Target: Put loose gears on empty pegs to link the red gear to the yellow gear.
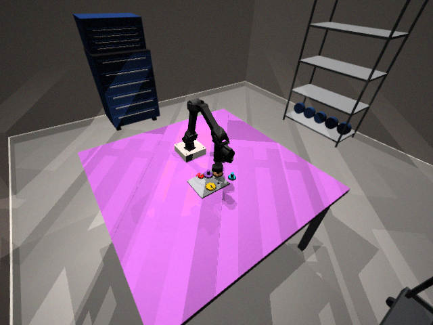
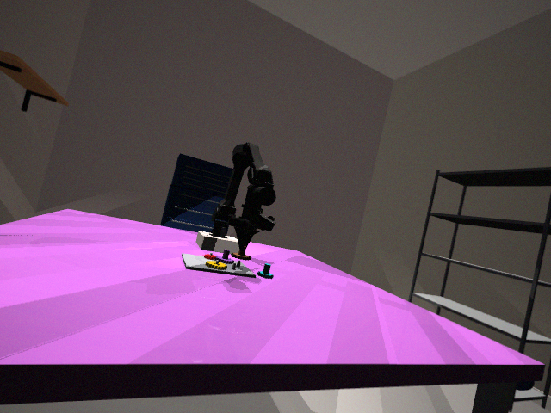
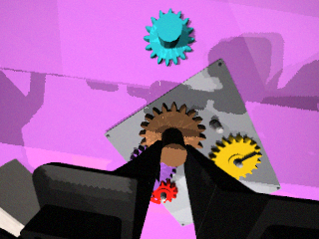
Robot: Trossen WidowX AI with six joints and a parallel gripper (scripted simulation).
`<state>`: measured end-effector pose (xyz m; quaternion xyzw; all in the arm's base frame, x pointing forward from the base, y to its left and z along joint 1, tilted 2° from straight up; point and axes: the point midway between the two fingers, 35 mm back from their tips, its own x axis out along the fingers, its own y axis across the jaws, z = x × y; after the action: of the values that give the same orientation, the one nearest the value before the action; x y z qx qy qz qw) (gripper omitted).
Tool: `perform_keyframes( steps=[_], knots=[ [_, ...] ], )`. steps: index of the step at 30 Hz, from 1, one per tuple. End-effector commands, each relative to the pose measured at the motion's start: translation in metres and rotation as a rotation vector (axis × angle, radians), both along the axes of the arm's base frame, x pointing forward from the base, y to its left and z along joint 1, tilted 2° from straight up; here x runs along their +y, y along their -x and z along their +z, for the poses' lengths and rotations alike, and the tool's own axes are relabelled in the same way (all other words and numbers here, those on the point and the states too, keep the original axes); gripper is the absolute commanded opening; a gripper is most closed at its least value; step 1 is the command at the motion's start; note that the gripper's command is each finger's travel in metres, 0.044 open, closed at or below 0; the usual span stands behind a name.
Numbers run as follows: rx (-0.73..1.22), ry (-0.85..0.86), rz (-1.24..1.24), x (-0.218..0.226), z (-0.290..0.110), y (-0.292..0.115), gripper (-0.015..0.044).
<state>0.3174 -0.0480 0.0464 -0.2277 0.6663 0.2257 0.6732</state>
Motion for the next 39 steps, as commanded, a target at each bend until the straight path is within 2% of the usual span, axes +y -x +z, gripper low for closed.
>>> perform_keyframes(
  steps=[1, 12, 17, 39],
  knots=[
    [0.007, 0.002, -0.041, 0.000, -0.009, 0.002, 0.0000],
    [0.007, 0.000, -0.213, 0.000, -0.026, 0.002, 0.0000],
    [0.007, 0.000, -0.249, -0.001, -0.022, 0.002, 0.0000],
    [0.007, 0.002, 0.049, -0.001, -0.026, 0.002, 0.0000]
  ],
)
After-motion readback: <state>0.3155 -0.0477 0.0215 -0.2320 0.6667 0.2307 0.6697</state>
